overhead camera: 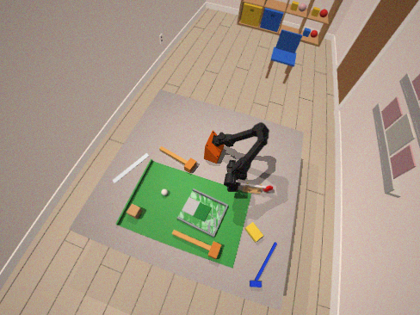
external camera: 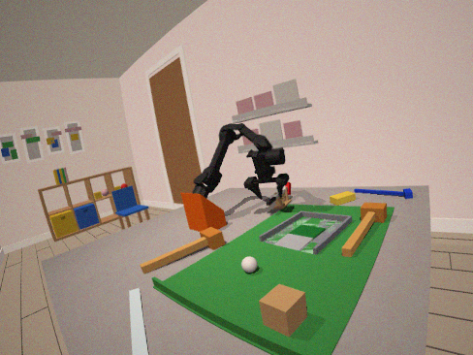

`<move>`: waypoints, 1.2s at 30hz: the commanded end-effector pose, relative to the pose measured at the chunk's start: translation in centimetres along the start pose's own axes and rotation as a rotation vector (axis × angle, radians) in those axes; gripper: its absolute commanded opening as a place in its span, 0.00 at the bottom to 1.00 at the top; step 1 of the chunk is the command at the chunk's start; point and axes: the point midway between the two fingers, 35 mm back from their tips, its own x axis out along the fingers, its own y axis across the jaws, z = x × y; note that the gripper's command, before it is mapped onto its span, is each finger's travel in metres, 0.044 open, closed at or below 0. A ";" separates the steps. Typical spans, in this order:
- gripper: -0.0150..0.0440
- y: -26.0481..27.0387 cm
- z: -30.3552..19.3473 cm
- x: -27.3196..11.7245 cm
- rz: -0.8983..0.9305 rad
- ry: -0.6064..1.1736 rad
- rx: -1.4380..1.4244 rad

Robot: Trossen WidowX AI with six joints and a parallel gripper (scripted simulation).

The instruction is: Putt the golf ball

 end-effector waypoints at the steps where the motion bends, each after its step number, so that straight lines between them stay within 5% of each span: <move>1: 1.00 0.2 -0.2 1.1 0.004 -0.005 0.007; 26: 1.00 0.2 -1.0 4.4 0.003 -0.008 0.007; 36: 0.56 0.1 -0.8 4.1 0.000 -0.014 -0.003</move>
